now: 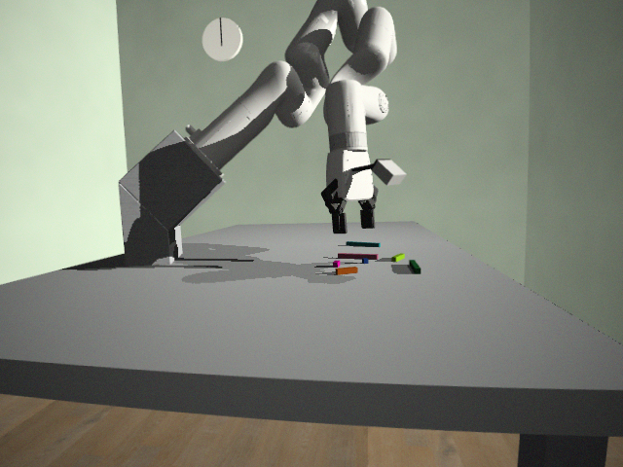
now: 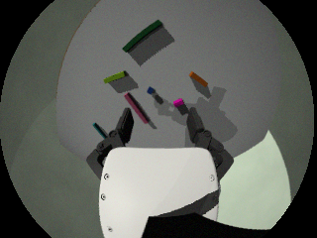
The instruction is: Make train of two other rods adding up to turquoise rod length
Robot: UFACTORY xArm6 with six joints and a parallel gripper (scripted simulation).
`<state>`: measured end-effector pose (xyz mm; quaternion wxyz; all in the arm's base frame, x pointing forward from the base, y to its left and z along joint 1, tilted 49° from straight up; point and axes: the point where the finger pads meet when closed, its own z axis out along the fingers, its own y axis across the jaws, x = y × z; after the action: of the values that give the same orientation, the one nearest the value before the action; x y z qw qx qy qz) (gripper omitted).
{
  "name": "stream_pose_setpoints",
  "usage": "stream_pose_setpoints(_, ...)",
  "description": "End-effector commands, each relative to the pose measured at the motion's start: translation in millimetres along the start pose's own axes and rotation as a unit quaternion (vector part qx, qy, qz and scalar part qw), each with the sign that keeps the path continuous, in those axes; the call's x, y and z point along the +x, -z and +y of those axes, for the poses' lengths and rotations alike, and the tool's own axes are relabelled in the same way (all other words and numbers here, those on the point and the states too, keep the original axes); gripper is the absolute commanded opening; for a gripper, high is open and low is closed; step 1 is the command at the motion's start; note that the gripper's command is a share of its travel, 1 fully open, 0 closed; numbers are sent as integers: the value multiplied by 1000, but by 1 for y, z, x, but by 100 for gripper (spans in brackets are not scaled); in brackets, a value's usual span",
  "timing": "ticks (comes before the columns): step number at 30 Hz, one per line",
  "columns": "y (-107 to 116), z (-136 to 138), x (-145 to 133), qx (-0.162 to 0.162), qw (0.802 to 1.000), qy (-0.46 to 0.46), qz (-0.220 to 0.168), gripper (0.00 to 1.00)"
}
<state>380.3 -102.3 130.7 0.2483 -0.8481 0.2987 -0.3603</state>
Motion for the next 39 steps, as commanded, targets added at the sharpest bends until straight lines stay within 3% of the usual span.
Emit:
stream_pose_setpoints(1,3,19,-28,-6,999,-38,-15,100)
stream_pose_setpoints(11,5,33,-52,-13,997,-73,-27,100)
stream_pose_setpoints(39,5,34,-54,-13,997,-75,-28,100)
